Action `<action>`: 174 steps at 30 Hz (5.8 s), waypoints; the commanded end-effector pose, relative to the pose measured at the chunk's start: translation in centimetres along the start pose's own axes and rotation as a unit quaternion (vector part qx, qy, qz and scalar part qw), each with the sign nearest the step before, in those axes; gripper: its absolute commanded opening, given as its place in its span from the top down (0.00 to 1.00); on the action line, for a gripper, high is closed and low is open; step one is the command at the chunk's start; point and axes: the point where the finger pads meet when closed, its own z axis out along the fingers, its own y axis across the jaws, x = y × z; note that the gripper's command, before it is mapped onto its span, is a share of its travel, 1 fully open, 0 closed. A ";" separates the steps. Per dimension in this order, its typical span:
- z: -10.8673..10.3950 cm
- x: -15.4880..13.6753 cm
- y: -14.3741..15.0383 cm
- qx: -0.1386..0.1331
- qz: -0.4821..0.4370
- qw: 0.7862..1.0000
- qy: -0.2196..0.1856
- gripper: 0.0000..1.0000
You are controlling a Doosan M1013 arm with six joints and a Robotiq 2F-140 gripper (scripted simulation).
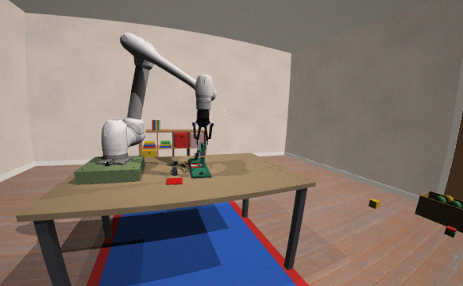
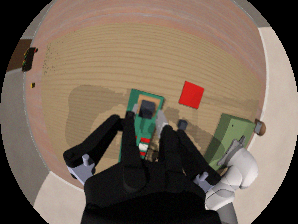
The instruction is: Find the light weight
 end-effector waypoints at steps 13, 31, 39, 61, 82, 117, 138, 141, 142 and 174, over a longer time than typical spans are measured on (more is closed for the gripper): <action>0.0 0.0 -0.4 0.003 0.002 1.000 0.001 0.65; 0.0 0.0 -0.4 0.003 0.002 1.000 0.001 0.65; 0.0 0.0 -0.4 0.003 0.002 1.000 0.001 0.65; 2.5 0.0 -0.4 0.003 0.002 1.000 0.001 0.65; 3.6 0.0 -0.4 0.003 0.002 1.000 0.001 0.65; 3.6 0.0 -0.4 0.003 0.002 1.000 0.001 0.76; 3.6 0.0 -0.4 0.003 0.002 1.000 0.001 0.76; 3.6 0.0 -0.4 0.003 0.002 1.000 0.001 0.76; 3.6 0.0 -0.4 0.003 0.002 1.000 0.001 0.76; -3.4 0.0 -0.3 0.003 0.002 1.000 0.001 0.76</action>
